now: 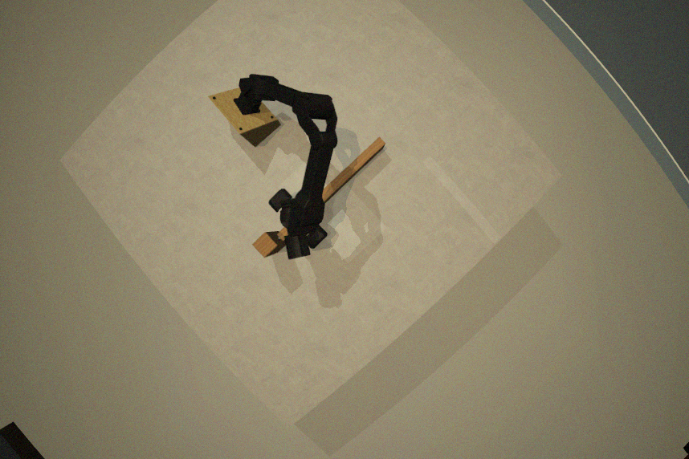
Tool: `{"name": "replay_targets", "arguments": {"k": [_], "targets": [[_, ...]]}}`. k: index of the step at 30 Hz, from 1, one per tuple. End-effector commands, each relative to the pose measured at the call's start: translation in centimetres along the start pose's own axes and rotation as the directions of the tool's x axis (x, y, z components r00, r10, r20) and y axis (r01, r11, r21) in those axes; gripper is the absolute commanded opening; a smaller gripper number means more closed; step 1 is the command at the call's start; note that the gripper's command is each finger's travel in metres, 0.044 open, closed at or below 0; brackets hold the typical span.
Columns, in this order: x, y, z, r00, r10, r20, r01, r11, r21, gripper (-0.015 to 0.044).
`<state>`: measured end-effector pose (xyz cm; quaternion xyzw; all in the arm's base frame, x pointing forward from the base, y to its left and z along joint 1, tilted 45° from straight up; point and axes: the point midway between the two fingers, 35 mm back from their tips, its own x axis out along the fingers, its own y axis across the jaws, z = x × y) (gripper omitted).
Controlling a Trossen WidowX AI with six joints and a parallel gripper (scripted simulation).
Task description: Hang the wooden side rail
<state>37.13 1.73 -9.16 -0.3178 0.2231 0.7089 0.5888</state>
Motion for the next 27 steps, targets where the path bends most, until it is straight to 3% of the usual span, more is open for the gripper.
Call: {"name": "replay_targets", "arguments": {"k": [1, 8, 24, 27], "targets": [[0.1, 0.0, -0.2, 1.000, -0.001, -0.007, 0.001, 1.000, 0.003, 0.0000], [0.2, 0.0, -0.2, 1.000, -0.001, -0.007, 0.001, 1.000, 0.003, 0.0000], [-1.5, -0.1, -0.1, 1.000, -0.001, -0.004, 0.001, 1.000, 0.001, 0.0420], [-3.5, 0.0, -0.1, 1.000, -0.001, -0.008, 0.001, 1.000, 0.003, 0.0440]]}}
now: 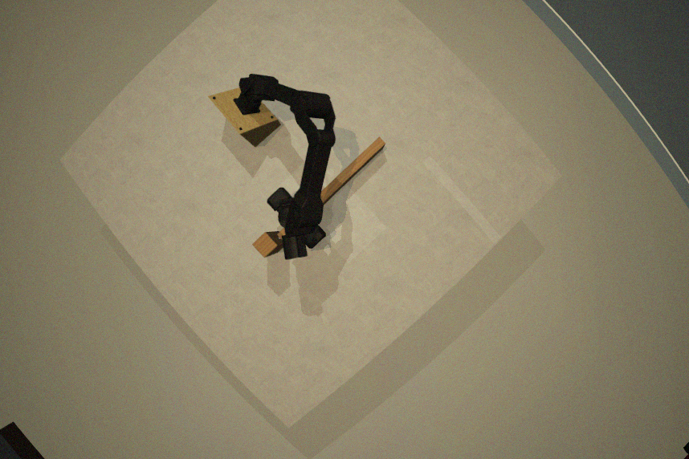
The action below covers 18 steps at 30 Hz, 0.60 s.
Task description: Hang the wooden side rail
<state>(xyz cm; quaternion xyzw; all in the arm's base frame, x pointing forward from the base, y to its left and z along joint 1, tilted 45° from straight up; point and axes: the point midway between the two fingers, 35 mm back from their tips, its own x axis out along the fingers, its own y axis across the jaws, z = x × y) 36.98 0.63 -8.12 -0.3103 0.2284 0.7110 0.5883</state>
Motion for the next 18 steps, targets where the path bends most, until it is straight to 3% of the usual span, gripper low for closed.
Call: {"name": "replay_targets", "arguments": {"k": [1, 18], "targets": [[-2.4, -0.3, 0.0, 1.000, -0.010, -0.014, 0.010, 1.000, -0.012, 0.0440], [-2.4, -0.3, 3.0, 1.000, -0.010, -0.012, 0.010, 1.000, -0.012, 0.0440]]}}
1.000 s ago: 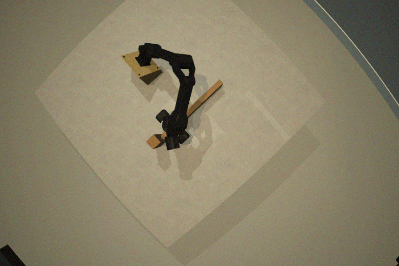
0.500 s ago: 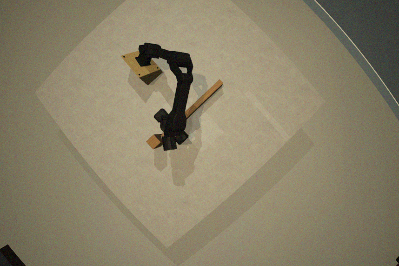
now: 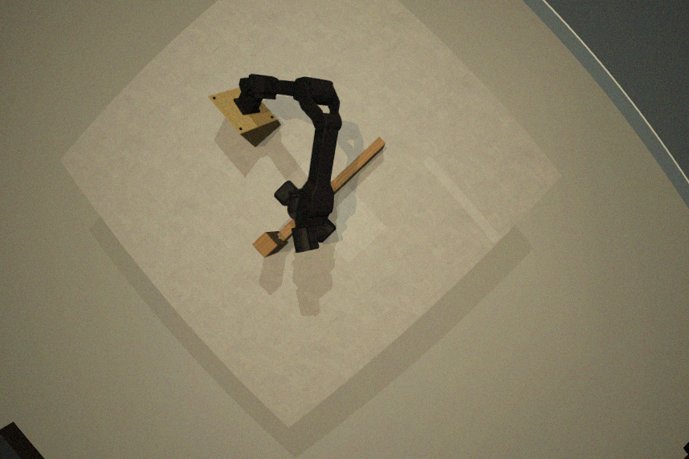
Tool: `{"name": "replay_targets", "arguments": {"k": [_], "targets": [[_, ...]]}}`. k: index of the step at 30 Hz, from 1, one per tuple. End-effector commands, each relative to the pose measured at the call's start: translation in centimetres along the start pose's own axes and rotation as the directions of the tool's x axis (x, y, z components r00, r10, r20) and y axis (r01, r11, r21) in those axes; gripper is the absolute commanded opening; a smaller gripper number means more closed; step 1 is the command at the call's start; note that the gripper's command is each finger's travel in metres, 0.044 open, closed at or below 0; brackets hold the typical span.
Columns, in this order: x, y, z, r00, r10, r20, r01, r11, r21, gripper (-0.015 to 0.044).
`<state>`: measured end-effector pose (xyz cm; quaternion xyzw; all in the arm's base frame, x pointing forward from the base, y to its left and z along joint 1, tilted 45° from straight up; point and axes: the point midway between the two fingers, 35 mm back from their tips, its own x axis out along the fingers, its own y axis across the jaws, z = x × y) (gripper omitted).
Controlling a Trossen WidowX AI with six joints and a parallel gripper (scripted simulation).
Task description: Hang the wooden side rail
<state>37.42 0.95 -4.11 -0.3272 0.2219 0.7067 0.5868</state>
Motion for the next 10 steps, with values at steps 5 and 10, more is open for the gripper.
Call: {"name": "replay_targets", "arguments": {"k": [5, 10], "targets": [[-0.01, 0.10, -0.07, 1.000, 0.000, 0.001, 0.000, 1.000, 0.005, 0.0440], [-0.01, 0.10, -0.07, 1.000, 0.000, 0.001, 0.000, 1.000, 0.005, 0.0440]]}}
